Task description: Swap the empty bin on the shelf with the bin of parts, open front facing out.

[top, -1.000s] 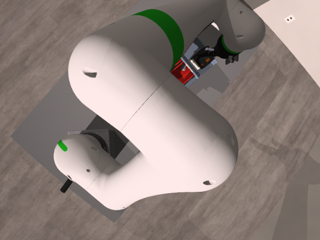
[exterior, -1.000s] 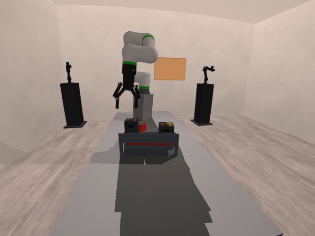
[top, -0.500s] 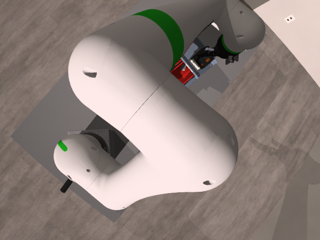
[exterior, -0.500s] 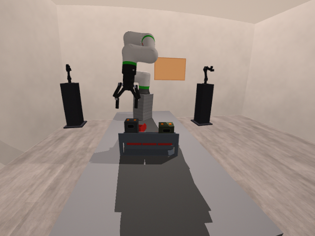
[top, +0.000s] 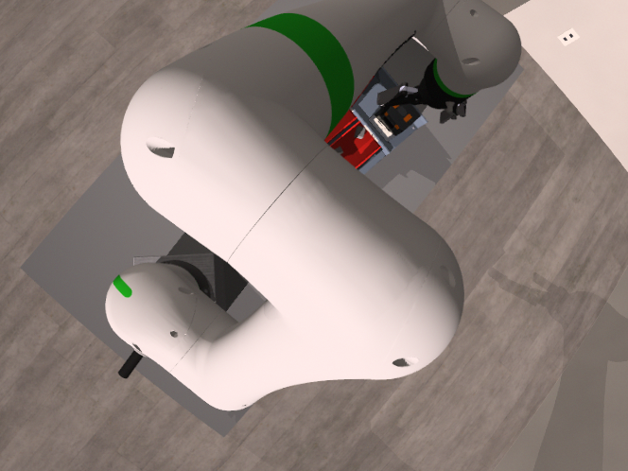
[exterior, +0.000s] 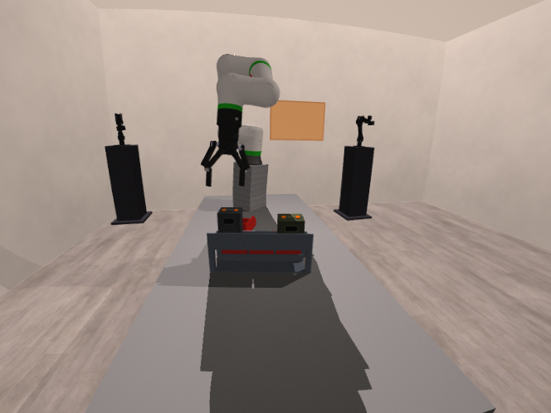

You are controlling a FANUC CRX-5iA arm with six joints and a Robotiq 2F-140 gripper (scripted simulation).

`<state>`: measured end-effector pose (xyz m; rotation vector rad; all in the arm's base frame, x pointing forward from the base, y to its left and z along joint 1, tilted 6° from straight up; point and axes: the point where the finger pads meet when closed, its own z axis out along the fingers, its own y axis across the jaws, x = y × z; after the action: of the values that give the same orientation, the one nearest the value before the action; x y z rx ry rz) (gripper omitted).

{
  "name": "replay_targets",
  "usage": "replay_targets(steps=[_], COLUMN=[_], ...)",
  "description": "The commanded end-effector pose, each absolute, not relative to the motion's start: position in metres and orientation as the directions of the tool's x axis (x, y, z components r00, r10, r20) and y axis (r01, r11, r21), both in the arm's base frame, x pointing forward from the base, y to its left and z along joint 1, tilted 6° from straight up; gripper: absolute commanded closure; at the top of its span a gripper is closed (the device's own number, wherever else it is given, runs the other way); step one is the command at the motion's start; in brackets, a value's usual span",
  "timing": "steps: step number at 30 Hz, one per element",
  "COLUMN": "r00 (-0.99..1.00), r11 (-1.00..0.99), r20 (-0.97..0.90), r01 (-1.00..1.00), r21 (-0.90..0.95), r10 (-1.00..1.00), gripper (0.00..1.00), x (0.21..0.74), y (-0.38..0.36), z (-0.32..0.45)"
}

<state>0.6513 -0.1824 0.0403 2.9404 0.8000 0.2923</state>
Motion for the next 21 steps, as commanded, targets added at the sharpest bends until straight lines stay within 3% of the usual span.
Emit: replay_targets(steps=[1, 21], r00=[0.853, 0.951], r11=[-0.868, -0.957], r20=[0.162, 0.112], r01=[0.482, 0.287], r21=[0.122, 0.033], r10=[0.497, 0.289], gripper=[0.0, 0.0], x=[0.65, 0.605], y=[-0.177, -0.087], z=[0.048, 0.146])
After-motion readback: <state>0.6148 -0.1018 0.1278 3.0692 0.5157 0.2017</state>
